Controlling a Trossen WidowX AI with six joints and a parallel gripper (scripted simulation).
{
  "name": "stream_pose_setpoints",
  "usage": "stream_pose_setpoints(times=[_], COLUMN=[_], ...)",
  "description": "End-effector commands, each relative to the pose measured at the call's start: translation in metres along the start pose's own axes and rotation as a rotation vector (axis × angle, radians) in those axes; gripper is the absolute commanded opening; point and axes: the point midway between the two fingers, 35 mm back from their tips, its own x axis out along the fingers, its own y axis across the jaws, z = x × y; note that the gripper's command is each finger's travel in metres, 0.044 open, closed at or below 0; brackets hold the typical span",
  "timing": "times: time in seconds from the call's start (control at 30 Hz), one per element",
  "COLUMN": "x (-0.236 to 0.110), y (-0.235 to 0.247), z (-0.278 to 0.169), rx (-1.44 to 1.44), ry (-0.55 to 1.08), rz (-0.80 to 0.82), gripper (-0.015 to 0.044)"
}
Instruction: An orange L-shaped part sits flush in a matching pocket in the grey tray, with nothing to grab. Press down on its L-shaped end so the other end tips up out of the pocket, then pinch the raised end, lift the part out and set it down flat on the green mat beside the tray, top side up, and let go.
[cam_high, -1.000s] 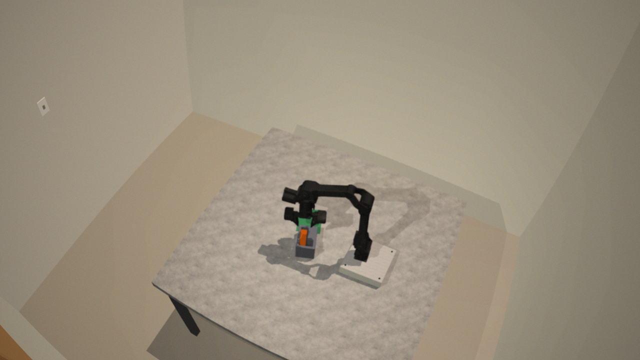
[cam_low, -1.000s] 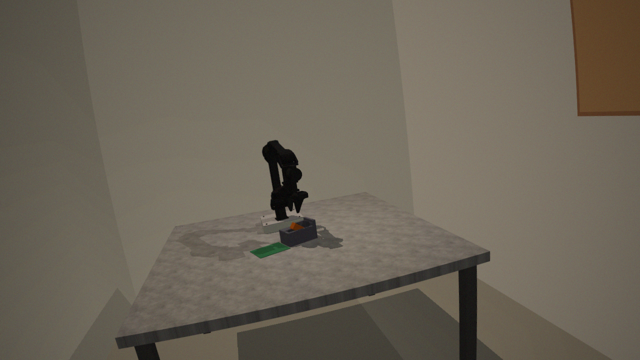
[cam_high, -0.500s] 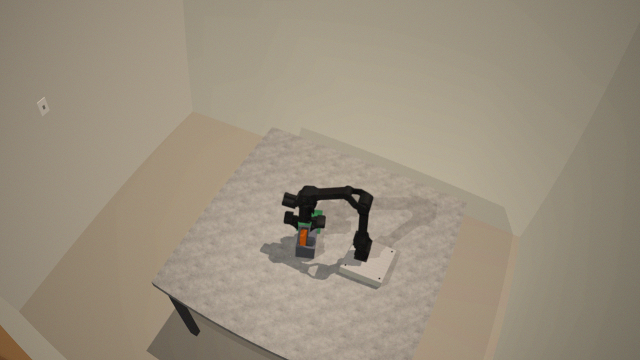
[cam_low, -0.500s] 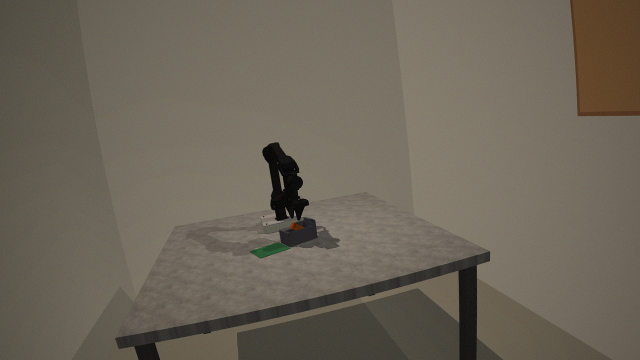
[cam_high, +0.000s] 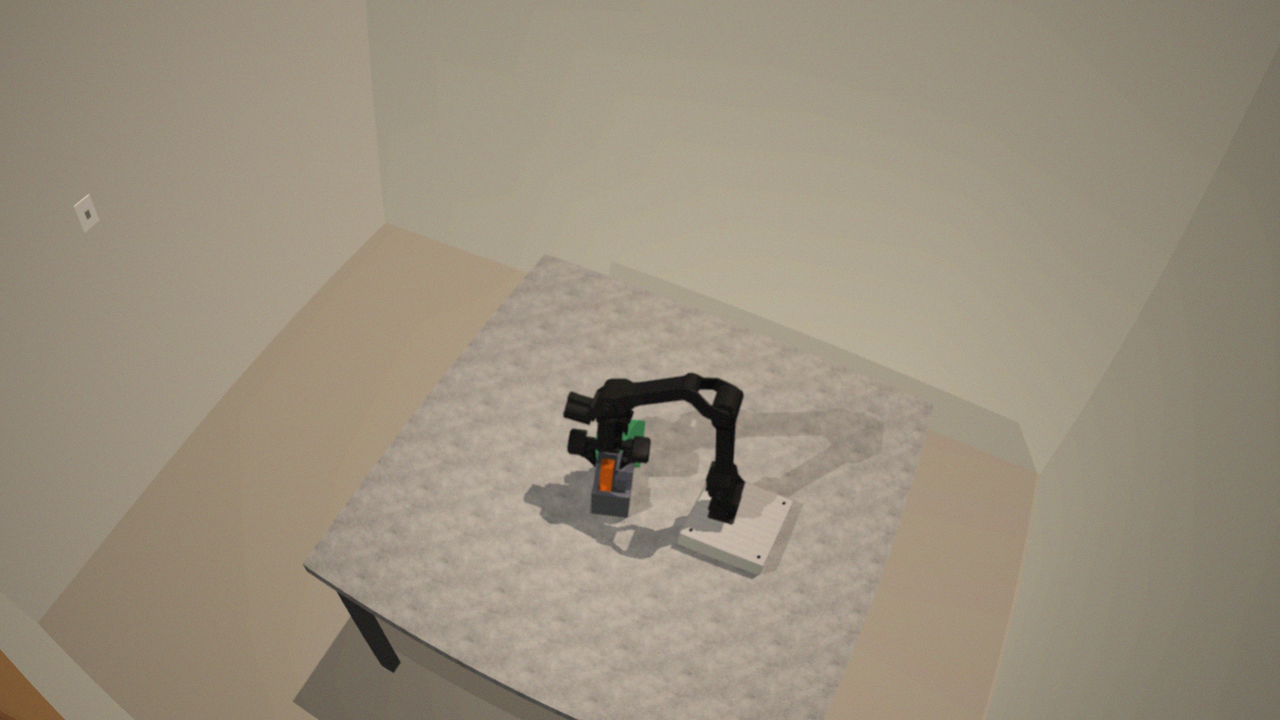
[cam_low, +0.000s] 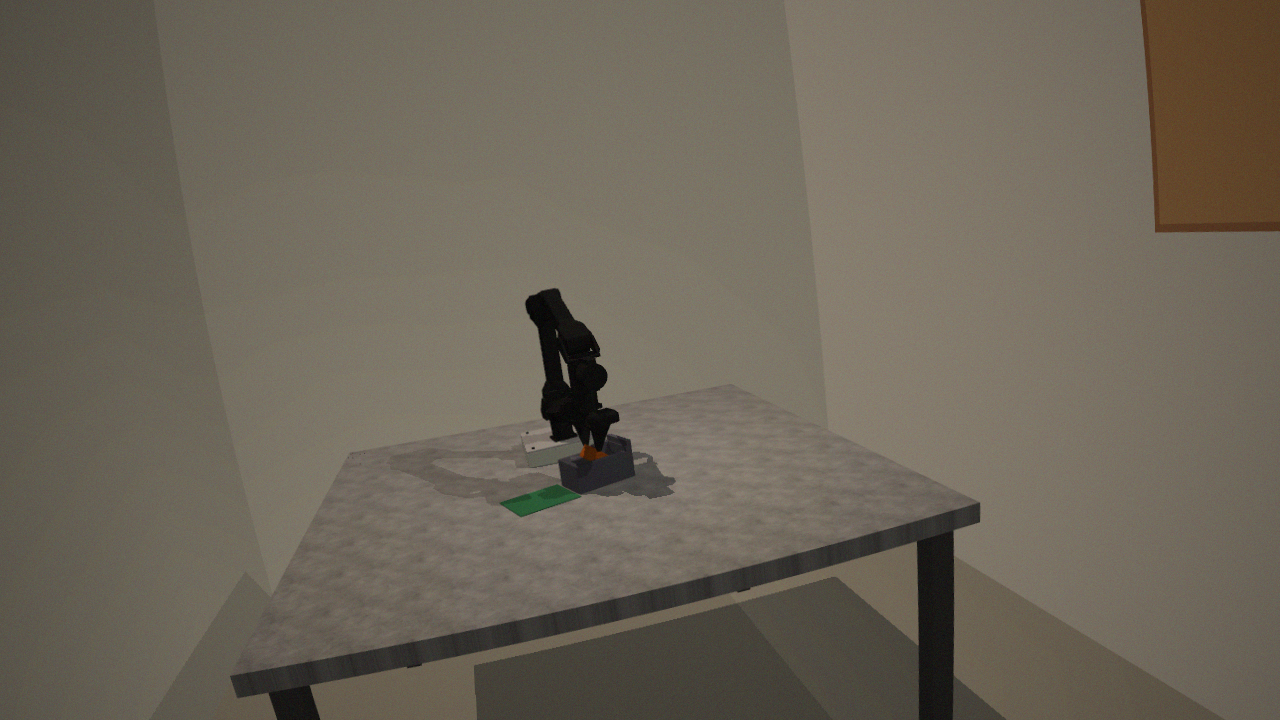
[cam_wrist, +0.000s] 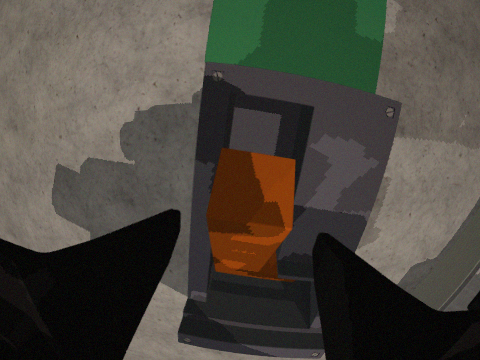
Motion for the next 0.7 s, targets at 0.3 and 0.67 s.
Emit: stream_pose_setpoints(times=[0.3,0.67], x=[0.019,0.016], y=[-0.001,-0.001], z=[0.0,0.0], rx=[0.001,0.002], ry=[-0.004,0.0], rz=[-0.002,-0.002], gripper=[0.028,0.0109])
